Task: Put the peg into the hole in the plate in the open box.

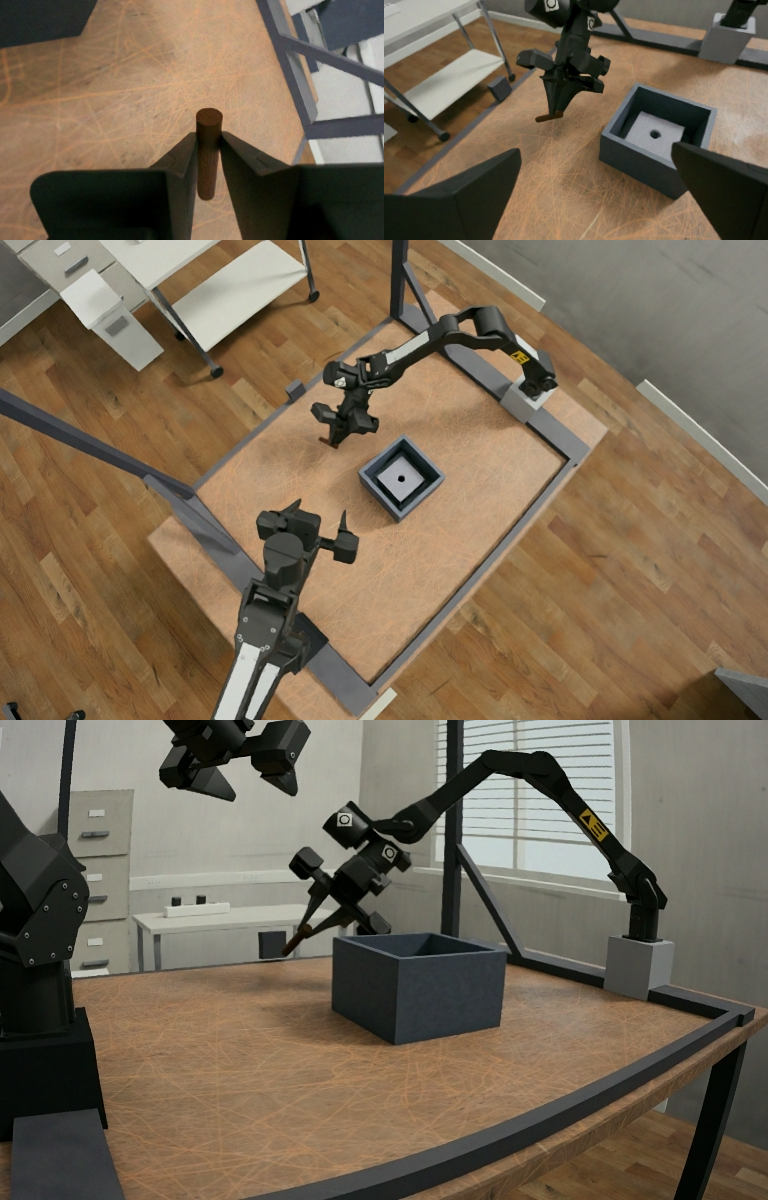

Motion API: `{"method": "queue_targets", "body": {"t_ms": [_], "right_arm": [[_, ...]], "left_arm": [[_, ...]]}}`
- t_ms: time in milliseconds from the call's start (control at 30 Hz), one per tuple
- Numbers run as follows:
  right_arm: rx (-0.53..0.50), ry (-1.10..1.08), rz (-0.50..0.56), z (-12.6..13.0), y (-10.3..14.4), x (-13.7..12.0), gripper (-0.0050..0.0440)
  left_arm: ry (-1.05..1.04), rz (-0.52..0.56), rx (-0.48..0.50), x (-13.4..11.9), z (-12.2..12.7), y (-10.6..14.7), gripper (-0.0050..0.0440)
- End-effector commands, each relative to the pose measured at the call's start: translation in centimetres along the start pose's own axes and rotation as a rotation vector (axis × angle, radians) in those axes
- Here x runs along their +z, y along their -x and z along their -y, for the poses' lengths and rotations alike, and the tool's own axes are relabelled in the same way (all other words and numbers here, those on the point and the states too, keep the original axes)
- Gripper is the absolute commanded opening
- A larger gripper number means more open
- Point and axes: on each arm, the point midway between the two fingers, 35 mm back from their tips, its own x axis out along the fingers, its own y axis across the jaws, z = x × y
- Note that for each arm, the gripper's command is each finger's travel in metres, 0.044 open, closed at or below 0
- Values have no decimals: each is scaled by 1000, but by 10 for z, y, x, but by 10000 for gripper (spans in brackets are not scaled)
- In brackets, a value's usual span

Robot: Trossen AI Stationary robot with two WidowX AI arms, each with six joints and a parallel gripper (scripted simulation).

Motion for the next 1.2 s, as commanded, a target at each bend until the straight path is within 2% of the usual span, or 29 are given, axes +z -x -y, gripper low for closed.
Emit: {"method": "queue_targets", "body": {"t_ms": [0, 200, 433, 500, 633, 867, 1167], "right_arm": [[-1, 0, 21, 0, 3, 7, 440], [-1, 0, 21, 0, 3, 7, 440], [-1, 0, 21, 0, 3, 7, 440], [-1, 0, 21, 0, 3, 7, 440], [-1, 0, 21, 0, 3, 7, 440], [-1, 0, 21, 0, 3, 7, 440], [-1, 0, 21, 0, 3, 7, 440]], "left_arm": [[-123, 7, -109, 7, 18, 11, 25], [-384, 22, -175, 1, 11, 8, 25], [-646, 48, -289, 2, 19, 11, 25], [-646, 48, -289, 2, 19, 11, 25], [-840, 79, -384, 1, 28, 14, 25], [-1125, 115, -483, 0, 33, 16, 25], [-1146, 110, -479, -9, 26, 9, 25]]}}
